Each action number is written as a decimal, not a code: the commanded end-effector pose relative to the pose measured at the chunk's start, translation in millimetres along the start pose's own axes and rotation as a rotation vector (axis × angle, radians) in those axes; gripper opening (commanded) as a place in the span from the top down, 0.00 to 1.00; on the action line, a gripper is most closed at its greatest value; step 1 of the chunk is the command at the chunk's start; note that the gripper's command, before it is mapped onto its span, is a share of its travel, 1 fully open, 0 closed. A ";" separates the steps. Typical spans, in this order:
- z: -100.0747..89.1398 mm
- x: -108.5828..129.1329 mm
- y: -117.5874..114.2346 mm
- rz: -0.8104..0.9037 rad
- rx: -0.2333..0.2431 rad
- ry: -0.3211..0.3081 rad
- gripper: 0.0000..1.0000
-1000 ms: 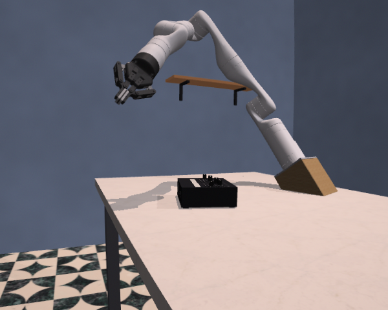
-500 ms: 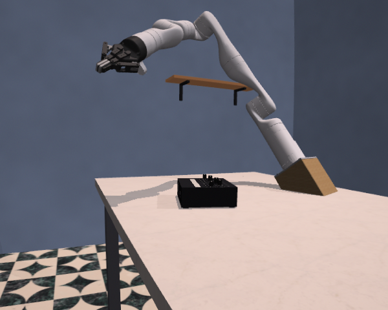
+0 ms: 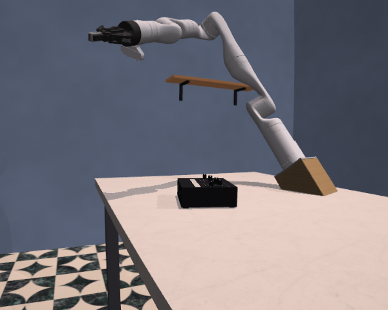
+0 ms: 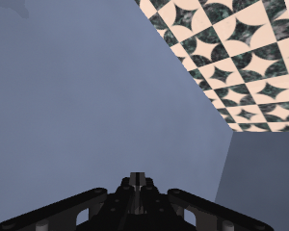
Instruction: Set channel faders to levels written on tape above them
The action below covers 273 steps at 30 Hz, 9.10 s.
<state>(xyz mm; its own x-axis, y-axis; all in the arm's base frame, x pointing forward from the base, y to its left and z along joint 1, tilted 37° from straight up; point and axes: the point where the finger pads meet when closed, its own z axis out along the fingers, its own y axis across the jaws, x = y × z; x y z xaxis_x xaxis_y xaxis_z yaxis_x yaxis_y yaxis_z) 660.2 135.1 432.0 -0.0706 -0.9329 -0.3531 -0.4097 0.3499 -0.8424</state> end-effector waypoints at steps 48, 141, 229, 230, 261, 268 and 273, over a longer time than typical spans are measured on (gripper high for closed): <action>-144.9 -187.9 48.4 0.508 -0.157 -0.403 1.00; -120.0 195.6 380.6 1.092 0.000 1.102 1.00; -143.2 261.2 389.0 1.129 0.217 1.268 1.00; -143.2 261.2 389.0 1.129 0.217 1.268 1.00; -141.9 264.0 390.5 1.129 0.217 1.268 1.00; -140.9 266.3 391.7 1.129 0.217 1.268 1.00; -139.6 269.2 393.2 1.129 0.217 1.268 1.00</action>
<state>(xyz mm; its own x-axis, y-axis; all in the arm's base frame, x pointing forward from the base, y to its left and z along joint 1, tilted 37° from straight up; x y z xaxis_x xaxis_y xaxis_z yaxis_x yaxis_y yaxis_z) 353.2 11.1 63.3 -0.8836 0.3241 -0.3381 0.4596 0.7388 -0.4929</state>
